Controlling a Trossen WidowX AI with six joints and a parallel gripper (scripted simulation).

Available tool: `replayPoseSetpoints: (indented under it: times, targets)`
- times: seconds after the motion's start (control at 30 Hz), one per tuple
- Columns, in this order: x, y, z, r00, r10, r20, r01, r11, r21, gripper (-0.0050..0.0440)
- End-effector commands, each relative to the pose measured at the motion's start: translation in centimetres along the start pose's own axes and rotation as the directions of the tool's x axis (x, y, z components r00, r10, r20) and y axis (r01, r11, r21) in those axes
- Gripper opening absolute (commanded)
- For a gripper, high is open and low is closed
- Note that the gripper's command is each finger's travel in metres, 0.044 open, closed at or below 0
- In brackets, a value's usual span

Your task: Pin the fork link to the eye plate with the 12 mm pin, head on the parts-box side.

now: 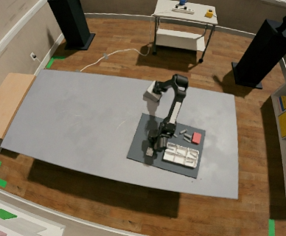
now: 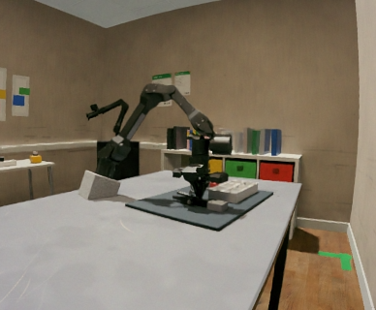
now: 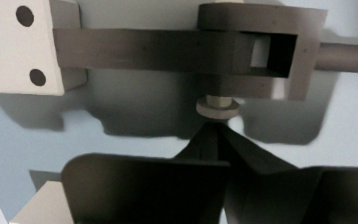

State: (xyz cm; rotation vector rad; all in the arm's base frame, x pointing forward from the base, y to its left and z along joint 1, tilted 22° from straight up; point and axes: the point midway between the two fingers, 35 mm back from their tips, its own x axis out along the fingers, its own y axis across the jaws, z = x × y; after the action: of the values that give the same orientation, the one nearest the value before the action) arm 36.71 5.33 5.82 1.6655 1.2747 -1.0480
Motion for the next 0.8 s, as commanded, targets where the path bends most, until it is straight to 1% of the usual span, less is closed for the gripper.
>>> replayPoseSetpoints:
  times: [0.0,0.77]
  targets:
    - [-0.18,0.06,-0.07,1.0,0.009,0.002,-0.009,1.0,-0.002,-0.005]
    - [-0.14,0.05,0.7,1.0,0.007,-0.001,-0.007,1.0,-0.002,-0.005]
